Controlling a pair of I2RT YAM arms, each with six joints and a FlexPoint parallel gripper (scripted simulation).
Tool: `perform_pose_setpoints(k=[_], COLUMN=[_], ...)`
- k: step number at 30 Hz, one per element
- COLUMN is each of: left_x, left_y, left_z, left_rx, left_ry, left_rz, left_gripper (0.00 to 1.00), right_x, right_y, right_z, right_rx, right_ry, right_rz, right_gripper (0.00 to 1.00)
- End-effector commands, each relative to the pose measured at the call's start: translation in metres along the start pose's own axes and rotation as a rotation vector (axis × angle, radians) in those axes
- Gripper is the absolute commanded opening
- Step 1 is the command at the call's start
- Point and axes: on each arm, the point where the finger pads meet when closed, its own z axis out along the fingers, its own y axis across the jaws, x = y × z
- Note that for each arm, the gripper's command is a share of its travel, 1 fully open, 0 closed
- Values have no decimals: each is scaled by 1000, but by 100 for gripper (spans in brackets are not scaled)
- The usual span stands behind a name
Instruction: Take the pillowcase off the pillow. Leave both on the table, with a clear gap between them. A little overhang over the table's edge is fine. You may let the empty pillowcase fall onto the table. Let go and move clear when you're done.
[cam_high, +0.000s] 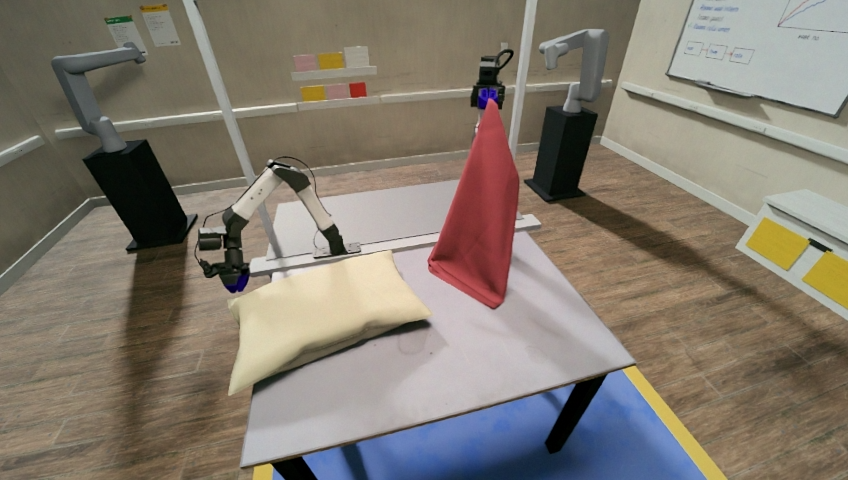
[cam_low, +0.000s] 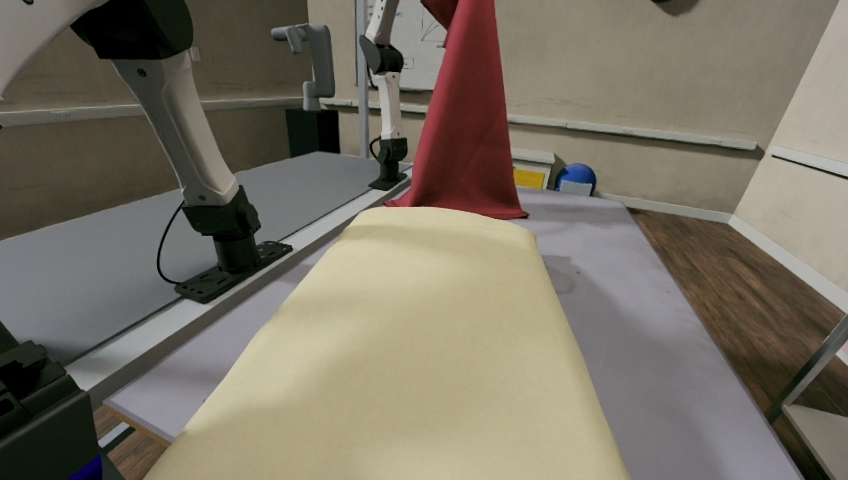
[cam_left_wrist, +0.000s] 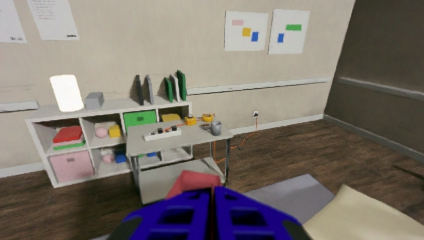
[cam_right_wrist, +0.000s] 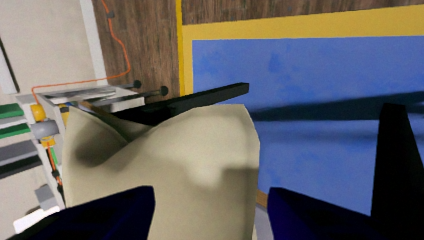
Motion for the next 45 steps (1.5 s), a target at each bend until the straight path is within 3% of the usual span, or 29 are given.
perform_pose_setpoints(k=[1,13,26,36,45], left_x=[-15,-15,-15,-15,-15], left_y=[0,0,0,0,0], left_z=[-7,-7,-7,-7,-7], left_rx=[-1,-1,-1,-1,-1], left_ry=[-56,-56,-56,-56,-56], left_rz=[-13,-13,-13,-13,-13], left_gripper=[0,0,0,0,0], right_x=[2,1,1,21,70], right_y=[22,39,46,62,95], right_z=[-17,-40,-45,-72,-104], right_rx=[-15,-11,-16,-35,-103], right_ry=[-14,-15,-17,-195,-337], right_rz=[-29,-23,-29,-278,-537], right_gripper=[60,60,60,60,60])
